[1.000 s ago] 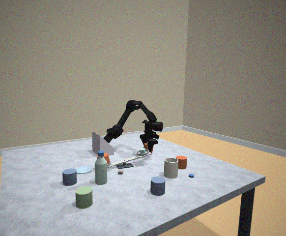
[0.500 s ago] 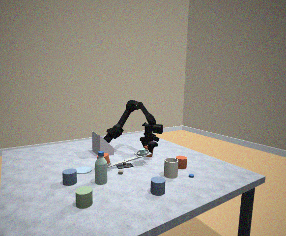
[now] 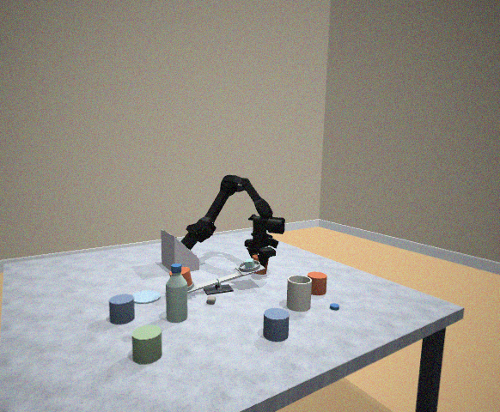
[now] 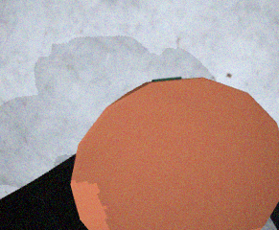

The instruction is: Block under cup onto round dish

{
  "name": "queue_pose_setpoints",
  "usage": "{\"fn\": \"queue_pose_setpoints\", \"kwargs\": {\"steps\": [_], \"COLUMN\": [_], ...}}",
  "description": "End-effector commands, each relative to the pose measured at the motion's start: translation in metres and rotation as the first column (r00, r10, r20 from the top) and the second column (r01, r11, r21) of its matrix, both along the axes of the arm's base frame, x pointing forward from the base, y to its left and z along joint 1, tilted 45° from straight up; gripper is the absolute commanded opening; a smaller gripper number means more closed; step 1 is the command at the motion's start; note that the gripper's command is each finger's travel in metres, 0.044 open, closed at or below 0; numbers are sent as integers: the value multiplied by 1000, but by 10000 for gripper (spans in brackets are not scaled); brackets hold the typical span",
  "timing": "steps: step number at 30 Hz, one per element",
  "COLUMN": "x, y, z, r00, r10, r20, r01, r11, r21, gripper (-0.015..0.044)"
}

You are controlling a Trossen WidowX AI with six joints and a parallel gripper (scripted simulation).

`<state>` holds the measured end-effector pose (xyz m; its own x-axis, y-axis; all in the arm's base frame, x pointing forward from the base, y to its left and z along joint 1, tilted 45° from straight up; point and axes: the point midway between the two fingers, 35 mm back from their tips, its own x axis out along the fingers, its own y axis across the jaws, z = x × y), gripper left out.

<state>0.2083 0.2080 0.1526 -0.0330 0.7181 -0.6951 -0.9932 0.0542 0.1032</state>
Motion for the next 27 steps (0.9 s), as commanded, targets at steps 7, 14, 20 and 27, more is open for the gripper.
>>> {"fn": "queue_pose_setpoints", "kwargs": {"steps": [7,14,20,27], "x": [3,3,26,65], "y": [-38,-40,-54,-92], "z": [34,36,31,24], "r00": [1000,1000,992,945], "r10": [-5,-7,-104,-270], "r20": [-5,-7,-78,-185], "r01": [5,7,102,264], "r11": [1000,1000,994,963], "r21": [-10,-10,-27,-58], "gripper": [440,414,260,260]}}
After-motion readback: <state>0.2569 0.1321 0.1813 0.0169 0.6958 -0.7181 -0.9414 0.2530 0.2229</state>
